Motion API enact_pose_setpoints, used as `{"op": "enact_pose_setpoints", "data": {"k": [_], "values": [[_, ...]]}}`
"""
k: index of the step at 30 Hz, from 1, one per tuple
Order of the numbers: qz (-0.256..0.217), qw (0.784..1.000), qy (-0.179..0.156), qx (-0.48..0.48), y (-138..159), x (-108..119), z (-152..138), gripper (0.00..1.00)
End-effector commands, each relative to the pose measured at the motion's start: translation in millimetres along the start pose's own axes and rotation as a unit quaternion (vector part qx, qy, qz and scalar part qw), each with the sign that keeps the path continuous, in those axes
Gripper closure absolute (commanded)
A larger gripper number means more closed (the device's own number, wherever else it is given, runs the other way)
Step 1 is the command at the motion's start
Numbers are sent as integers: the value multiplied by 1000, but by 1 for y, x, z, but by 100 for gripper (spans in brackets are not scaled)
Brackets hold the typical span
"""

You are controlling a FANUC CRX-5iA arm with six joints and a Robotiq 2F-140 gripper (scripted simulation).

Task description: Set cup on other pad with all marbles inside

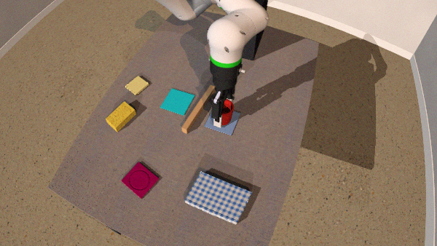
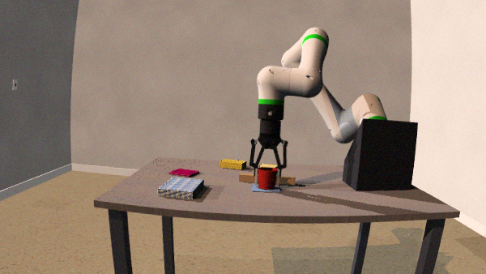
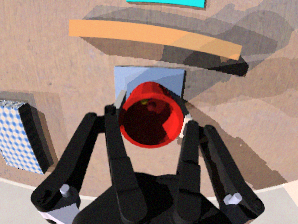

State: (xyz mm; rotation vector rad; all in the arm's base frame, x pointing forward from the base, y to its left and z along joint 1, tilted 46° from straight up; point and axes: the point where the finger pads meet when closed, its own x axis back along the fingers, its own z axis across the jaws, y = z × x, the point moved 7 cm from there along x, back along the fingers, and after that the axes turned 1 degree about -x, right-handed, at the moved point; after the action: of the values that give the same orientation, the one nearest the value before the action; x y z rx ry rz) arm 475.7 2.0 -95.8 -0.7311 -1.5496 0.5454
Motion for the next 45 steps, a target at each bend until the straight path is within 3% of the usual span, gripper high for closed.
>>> {"op": "enact_pose_setpoints", "data": {"k": [1, 30, 45], "values": [[0, 1000, 0, 0, 0, 0, 0, 51], [0, 1000, 0, 0, 0, 3, 0, 51], [0, 1000, 0, 0, 0, 40, 0, 51]]}}
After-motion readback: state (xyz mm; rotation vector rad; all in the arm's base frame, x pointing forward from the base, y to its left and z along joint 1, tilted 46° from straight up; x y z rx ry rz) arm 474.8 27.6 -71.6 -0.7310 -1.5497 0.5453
